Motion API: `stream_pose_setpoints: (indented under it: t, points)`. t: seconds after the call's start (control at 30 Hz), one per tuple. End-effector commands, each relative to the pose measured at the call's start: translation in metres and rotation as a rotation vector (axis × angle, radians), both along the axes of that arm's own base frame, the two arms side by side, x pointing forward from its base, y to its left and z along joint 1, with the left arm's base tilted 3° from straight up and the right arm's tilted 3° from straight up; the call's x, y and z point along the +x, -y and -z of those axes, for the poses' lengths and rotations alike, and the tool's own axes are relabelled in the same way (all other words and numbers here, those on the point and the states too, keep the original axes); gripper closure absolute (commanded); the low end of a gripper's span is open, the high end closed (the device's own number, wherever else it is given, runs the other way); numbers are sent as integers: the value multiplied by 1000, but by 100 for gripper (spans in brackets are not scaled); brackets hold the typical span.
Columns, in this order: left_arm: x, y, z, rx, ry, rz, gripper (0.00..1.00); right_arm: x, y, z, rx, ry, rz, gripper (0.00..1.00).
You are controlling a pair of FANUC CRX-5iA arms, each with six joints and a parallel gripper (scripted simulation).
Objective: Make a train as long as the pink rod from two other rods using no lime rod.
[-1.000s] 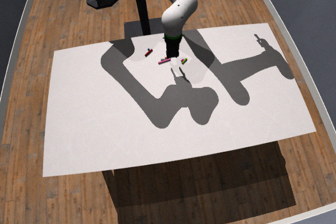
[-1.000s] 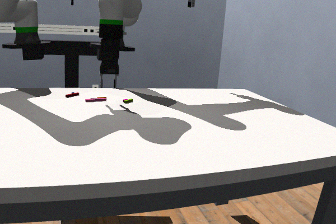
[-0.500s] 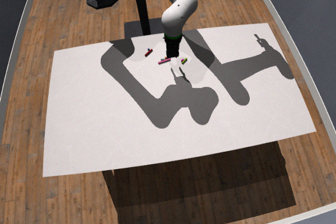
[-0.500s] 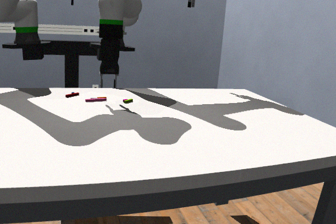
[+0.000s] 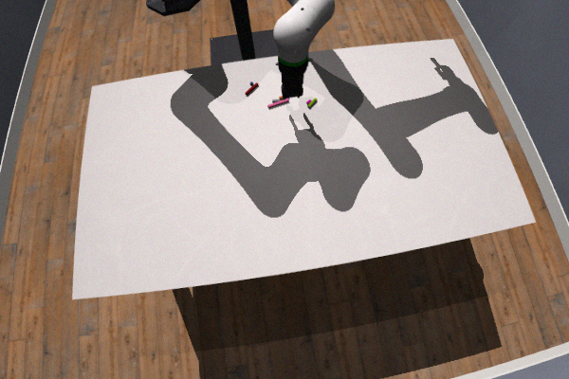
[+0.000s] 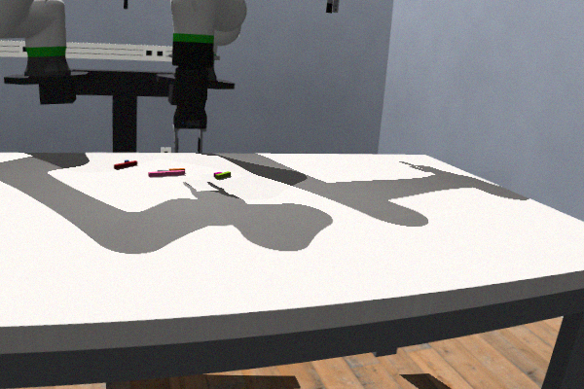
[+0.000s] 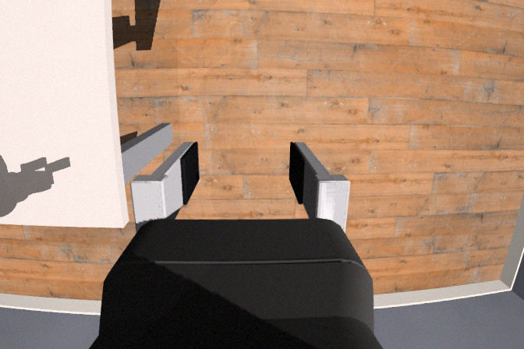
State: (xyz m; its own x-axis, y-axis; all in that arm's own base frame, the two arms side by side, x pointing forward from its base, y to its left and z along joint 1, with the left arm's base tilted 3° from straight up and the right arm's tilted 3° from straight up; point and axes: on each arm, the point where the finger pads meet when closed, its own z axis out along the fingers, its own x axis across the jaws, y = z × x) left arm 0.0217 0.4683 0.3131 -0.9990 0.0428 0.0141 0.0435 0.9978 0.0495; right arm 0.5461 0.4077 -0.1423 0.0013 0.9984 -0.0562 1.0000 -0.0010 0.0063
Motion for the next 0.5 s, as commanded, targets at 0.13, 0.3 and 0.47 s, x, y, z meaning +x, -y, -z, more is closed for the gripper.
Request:
stream_pose_setpoints:
  t: [0.13,0.3,0.47]
  points:
    - [0,0,-1,2,0,0,0,0,-1,-1,1,1,-23,0]
    - [0,0,-1,2,0,0,0,-1,-5,-2,0,-6,-152,0]
    - [0,0,-1,2,0,0,0,-3,-11,-2,-1,-17,-347,0]
